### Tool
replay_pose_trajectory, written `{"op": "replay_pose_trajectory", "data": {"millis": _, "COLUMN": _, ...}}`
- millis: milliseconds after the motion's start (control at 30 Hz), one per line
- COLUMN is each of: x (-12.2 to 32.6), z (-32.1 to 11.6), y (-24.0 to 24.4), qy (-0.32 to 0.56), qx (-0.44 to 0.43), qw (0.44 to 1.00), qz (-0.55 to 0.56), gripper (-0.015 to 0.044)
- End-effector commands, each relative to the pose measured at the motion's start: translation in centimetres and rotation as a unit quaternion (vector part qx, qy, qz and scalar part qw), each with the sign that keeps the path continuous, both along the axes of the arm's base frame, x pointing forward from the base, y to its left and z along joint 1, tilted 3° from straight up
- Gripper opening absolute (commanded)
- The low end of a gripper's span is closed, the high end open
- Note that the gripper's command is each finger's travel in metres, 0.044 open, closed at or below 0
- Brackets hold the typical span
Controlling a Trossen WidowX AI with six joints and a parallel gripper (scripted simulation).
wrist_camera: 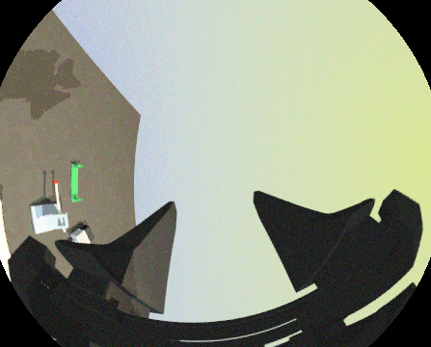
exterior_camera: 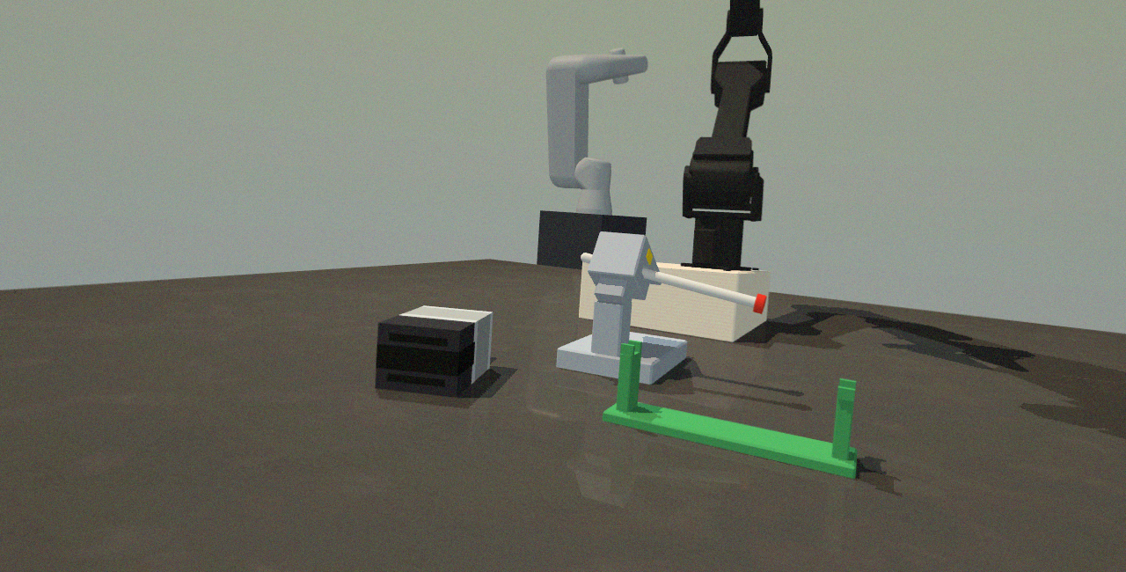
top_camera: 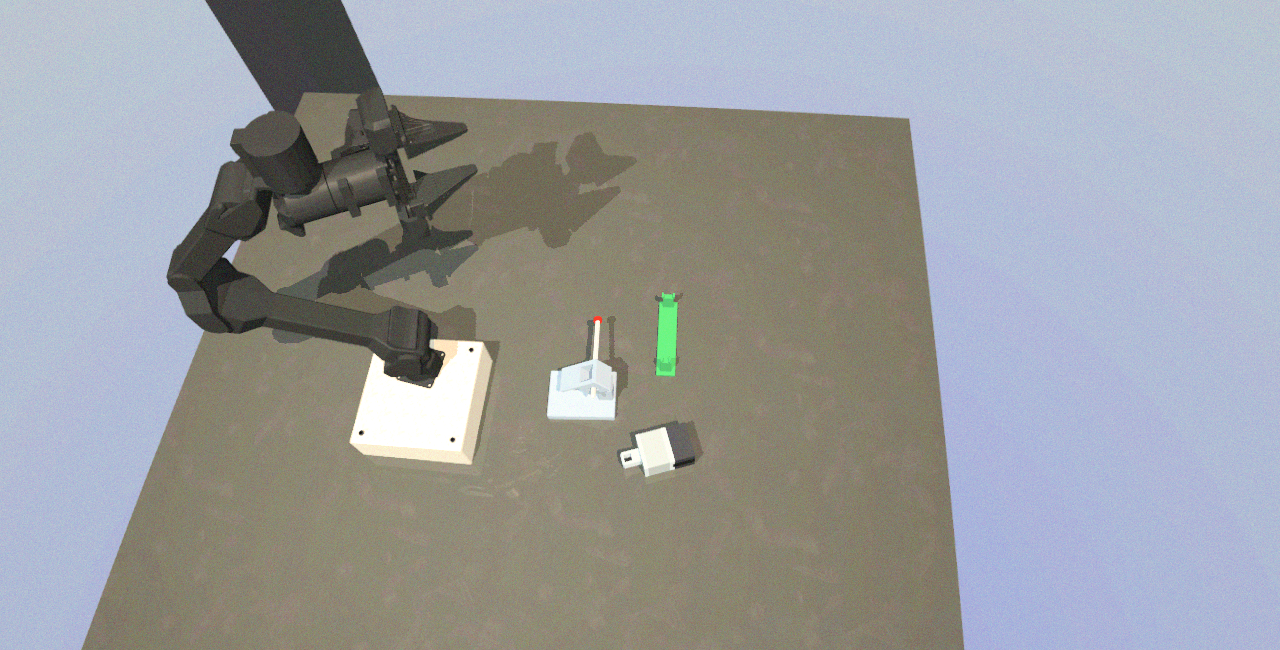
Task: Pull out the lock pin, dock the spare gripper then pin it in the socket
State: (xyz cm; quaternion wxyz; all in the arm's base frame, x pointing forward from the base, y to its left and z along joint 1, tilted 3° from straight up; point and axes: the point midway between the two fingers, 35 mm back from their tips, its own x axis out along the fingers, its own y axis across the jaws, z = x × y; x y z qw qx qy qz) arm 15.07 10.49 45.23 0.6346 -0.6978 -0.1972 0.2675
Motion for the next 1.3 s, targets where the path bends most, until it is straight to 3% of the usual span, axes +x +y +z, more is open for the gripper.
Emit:
{"op": "replay_pose_trajectory", "data": {"millis": 0, "x": 4.9, "z": -4.9, "y": 1.3, "qy": 0.127, "qx": -0.027, "qw": 0.991, "qz": -0.028, "gripper": 0.0300}}
{"op": "replay_pose_trajectory", "data": {"millis": 367, "x": 11.2, "z": -17.9, "y": 4.0, "qy": 0.390, "qx": -0.129, "qw": 0.907, "qz": -0.088, "gripper": 0.0300}}
{"op": "replay_pose_trajectory", "data": {"millis": 733, "x": 11.3, "z": -30.6, "y": 4.3, "qy": 0.583, "qx": -0.270, "qw": 0.749, "qz": -0.160, "gripper": 0.0300}}
{"op": "replay_pose_trajectory", "data": {"millis": 833, "x": 11.0, "z": -32.2, "y": 4.1, "qy": 0.604, "qx": -0.293, "qw": 0.721, "qz": -0.171, "gripper": 0.0300}}
{"op": "replay_pose_trajectory", "data": {"millis": 1100, "x": 11.0, "z": -32.5, "y": 4.1, "qy": 0.604, "qx": -0.294, "qw": 0.721, "qz": -0.171, "gripper": 0.0300}}
{"op": "replay_pose_trajectory", "data": {"millis": 1267, "x": 11.3, "z": -36.2, "y": 3.6, "qy": 0.604, "qx": -0.294, "qw": 0.721, "qz": -0.171, "gripper": 0.0300}}
